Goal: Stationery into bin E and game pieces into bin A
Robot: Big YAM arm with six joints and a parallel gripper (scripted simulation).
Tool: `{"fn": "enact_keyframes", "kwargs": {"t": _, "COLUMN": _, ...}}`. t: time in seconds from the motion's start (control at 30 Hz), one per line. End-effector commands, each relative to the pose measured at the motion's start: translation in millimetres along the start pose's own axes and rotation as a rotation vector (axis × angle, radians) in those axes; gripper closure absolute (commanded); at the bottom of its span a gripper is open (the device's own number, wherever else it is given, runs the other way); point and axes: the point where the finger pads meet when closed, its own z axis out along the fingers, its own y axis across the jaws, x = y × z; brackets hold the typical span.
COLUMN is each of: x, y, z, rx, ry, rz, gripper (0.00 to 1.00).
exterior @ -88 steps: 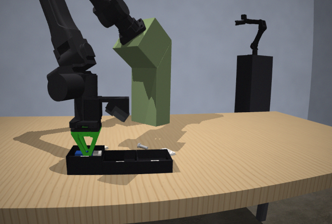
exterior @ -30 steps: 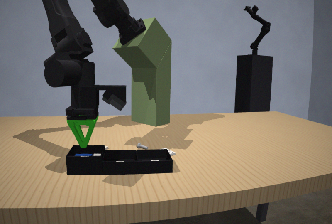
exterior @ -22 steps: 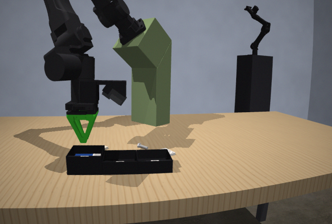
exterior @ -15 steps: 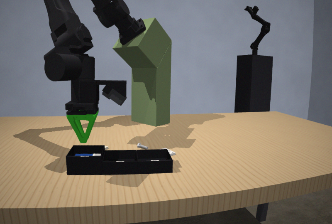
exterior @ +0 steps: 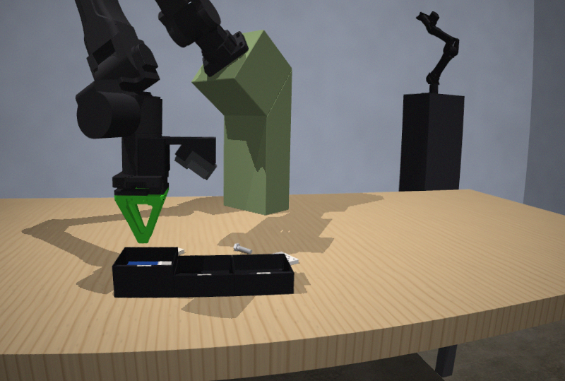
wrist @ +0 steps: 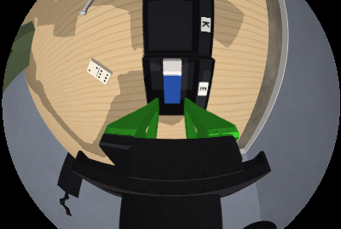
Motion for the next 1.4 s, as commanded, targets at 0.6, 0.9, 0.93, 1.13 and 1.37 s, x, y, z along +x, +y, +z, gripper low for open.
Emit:
{"fn": "enact_keyframes", "kwargs": {"t": 0.6, "x": -14.1, "y": -4.3, "z": 0.2, "rx": 0.010, "ry": -0.013, "rz": -0.004, "gripper": 0.70}}
{"fn": "enact_keyframes", "kwargs": {"t": 0.9, "x": -13.8, "y": -5.2, "z": 0.4, "rx": 0.011, "ry": -0.012, "rz": -0.003, "gripper": 0.70}}
{"fn": "enact_keyframes", "kwargs": {"t": 0.93, "x": -16.5, "y": -4.7, "z": 0.0, "rx": 0.012, "ry": -0.012, "rz": -0.002, "gripper": 0.70}}
{"fn": "enact_keyframes", "kwargs": {"t": 1.13, "x": 0.1, "y": 15.5, "z": -1.6, "rx": 0.012, "ry": 0.007, "rz": 0.126, "gripper": 0.60}}
{"fn": "enact_keyframes", "kwargs": {"t": 1.37, "x": -8.1, "y": 67.1, "z": -3.0, "rx": 0.010, "ry": -0.005, "rz": 0.315, "gripper": 0.60}}
